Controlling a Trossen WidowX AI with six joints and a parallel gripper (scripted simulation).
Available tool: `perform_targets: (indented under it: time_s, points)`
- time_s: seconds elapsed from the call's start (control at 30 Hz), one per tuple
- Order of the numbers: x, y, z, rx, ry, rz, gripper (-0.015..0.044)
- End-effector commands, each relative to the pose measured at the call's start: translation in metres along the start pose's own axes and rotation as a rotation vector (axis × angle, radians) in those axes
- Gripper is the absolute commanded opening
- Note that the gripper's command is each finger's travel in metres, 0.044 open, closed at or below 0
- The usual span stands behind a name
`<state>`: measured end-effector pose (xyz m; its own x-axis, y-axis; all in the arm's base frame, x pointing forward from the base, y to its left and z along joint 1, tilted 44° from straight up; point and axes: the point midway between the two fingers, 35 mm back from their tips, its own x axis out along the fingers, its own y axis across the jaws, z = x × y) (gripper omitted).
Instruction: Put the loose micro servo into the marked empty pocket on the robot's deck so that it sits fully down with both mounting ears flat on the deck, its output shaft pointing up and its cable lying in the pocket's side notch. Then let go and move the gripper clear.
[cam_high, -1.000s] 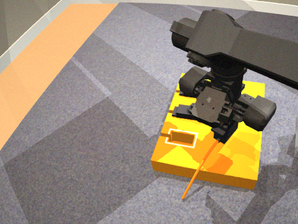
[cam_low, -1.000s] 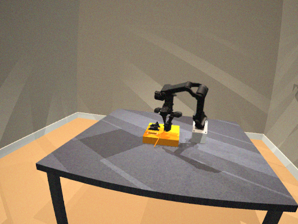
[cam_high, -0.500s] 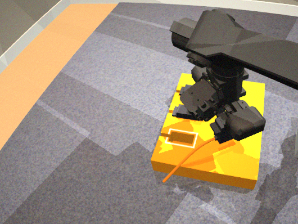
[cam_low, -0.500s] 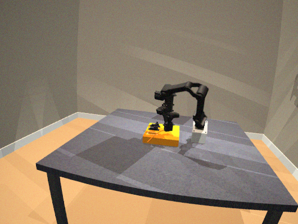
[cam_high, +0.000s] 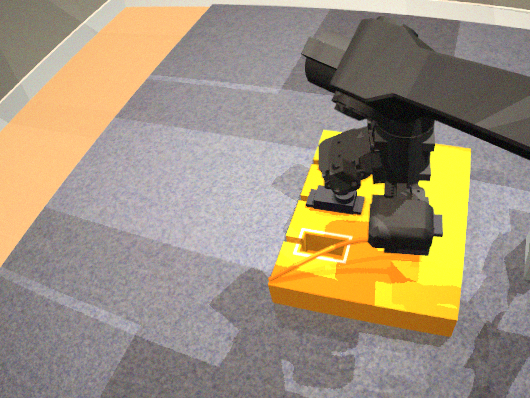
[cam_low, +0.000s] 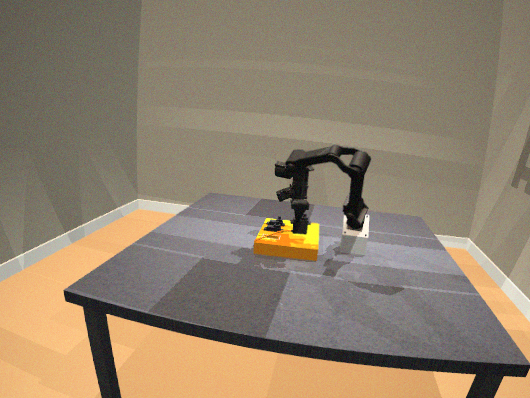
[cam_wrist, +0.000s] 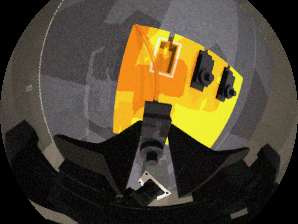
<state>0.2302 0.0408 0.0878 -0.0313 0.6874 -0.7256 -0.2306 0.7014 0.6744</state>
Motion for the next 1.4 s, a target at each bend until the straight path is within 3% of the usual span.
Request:
perform_targets:
  time_s: [0.0, 0.3, 1.13, 1.37]
  points:
    - [-0.001, 0.001, 0.000, 0.123, -0.004, 0.001, 0.0000]
    - [-0.001, 0.000, 0.006, 0.128, -0.004, 0.001, 0.0000]
    - [-0.002, -0.011, 0.103, 0.125, -0.008, 0.000, 0.0000]
    - [-0.001, -0.012, 0.109, 0.124, -0.008, 0.000, 0.0000]
